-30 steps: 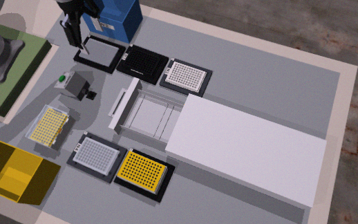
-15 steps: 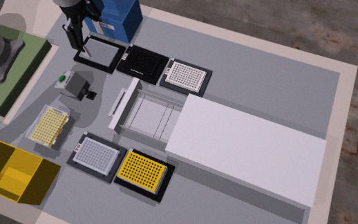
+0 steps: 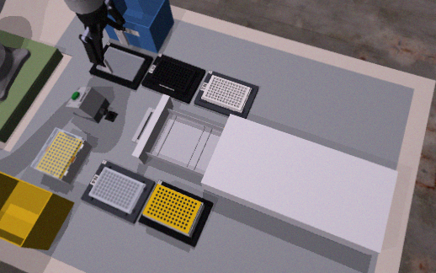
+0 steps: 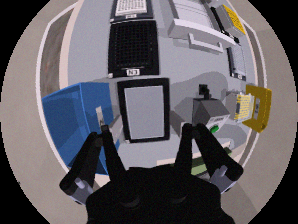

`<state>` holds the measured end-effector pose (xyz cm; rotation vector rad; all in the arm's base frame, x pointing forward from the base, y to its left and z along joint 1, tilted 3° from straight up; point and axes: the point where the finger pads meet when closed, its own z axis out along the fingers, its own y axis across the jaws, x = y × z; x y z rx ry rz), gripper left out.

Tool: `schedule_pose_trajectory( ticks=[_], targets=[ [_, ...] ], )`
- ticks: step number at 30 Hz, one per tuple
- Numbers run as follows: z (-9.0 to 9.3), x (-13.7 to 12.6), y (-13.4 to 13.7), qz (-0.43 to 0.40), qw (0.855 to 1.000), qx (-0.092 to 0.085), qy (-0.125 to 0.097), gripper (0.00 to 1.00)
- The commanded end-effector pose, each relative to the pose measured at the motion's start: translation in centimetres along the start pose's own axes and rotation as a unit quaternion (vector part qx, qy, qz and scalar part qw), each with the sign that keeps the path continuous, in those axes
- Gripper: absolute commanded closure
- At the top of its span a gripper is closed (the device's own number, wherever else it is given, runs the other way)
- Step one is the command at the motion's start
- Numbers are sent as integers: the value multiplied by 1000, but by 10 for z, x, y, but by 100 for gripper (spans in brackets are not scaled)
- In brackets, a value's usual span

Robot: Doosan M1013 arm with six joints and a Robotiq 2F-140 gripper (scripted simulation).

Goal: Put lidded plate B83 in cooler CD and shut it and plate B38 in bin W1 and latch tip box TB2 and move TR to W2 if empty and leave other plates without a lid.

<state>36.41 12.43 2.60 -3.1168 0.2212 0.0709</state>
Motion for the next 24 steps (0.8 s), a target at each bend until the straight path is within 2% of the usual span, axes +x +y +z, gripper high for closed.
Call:
schedule_pose_trajectory(
  ticks=[1,24],
  targets=[
    [5,0,0,0,1000,0,0,34],
    [26,0,0,0,1000,0,0,34]
  ],
)
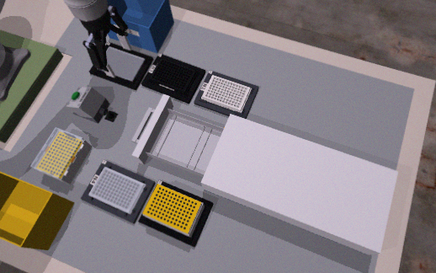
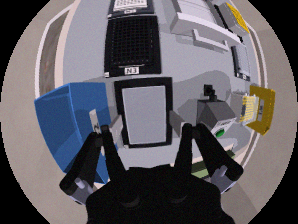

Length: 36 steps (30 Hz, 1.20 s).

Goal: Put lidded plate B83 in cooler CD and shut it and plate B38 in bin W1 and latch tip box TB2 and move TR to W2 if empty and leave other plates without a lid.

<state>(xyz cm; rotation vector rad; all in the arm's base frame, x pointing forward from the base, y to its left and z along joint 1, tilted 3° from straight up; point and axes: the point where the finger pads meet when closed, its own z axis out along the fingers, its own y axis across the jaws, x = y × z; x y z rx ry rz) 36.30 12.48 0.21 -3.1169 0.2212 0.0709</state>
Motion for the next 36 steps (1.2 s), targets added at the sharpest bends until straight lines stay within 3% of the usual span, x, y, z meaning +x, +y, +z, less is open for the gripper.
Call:
schedule_pose_trajectory(
  ticks=[1,8,36],
  targets=[
    [2,0,0,0,1000,0,0,34],
    [12,0,0,0,1000,0,0,34],
    [12,0,0,0,1000,0,0,41]
  ],
)
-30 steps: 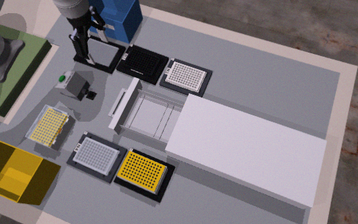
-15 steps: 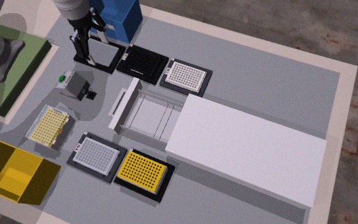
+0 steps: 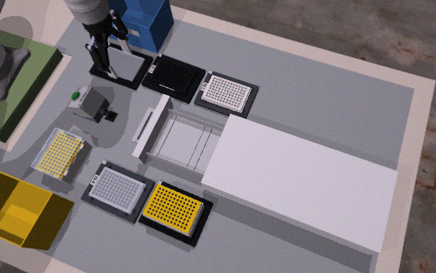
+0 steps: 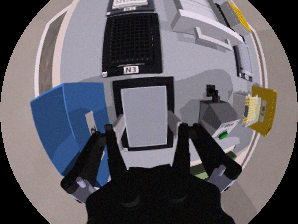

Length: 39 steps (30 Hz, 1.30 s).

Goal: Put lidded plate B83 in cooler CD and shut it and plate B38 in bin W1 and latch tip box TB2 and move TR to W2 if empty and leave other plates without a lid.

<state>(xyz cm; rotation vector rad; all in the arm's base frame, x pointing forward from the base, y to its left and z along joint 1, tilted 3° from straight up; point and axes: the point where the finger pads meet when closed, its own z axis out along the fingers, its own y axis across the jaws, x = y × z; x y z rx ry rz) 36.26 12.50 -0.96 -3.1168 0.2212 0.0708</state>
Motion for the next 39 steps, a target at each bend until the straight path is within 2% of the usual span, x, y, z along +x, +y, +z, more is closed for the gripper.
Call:
schedule_pose_trajectory(
  ticks=[1,8,9,39],
  targets=[
    [0,0,0,0,1000,0,0,42],
    [0,0,0,0,1000,0,0,45],
    [0,0,0,0,1000,0,0,100],
    [-1,0,0,0,1000,0,0,100]
  ],
)
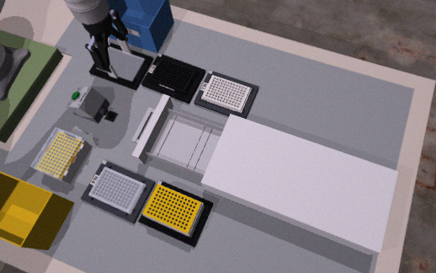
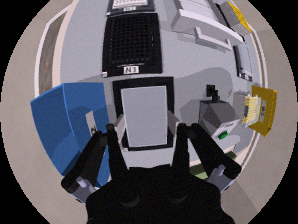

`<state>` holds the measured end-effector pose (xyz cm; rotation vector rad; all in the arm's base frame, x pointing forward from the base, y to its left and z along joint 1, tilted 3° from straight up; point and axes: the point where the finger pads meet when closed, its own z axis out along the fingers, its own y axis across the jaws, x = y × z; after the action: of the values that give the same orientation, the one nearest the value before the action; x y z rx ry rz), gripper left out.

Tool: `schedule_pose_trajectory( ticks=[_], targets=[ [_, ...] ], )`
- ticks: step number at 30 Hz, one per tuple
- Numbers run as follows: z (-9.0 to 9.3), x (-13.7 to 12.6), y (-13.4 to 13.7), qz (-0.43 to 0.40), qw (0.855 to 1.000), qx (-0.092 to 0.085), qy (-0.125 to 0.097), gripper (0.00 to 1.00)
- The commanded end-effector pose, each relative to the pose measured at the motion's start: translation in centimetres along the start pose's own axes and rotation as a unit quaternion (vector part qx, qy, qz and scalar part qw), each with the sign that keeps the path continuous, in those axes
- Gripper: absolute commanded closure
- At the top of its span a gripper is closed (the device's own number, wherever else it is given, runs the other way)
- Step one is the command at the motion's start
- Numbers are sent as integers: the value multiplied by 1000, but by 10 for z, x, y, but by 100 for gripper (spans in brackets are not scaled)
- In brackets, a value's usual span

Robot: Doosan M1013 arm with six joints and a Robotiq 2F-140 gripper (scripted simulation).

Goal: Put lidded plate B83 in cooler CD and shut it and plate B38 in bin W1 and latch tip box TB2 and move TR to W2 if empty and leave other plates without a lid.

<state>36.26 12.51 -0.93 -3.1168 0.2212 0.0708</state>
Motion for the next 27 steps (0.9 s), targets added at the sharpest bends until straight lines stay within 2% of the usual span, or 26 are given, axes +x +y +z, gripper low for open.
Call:
schedule_pose_trajectory(
  ticks=[1,27],
  targets=[
    [-1,0,0,0,1000,0,0,100],
    [-8,0,0,0,1000,0,0,100]
  ],
)
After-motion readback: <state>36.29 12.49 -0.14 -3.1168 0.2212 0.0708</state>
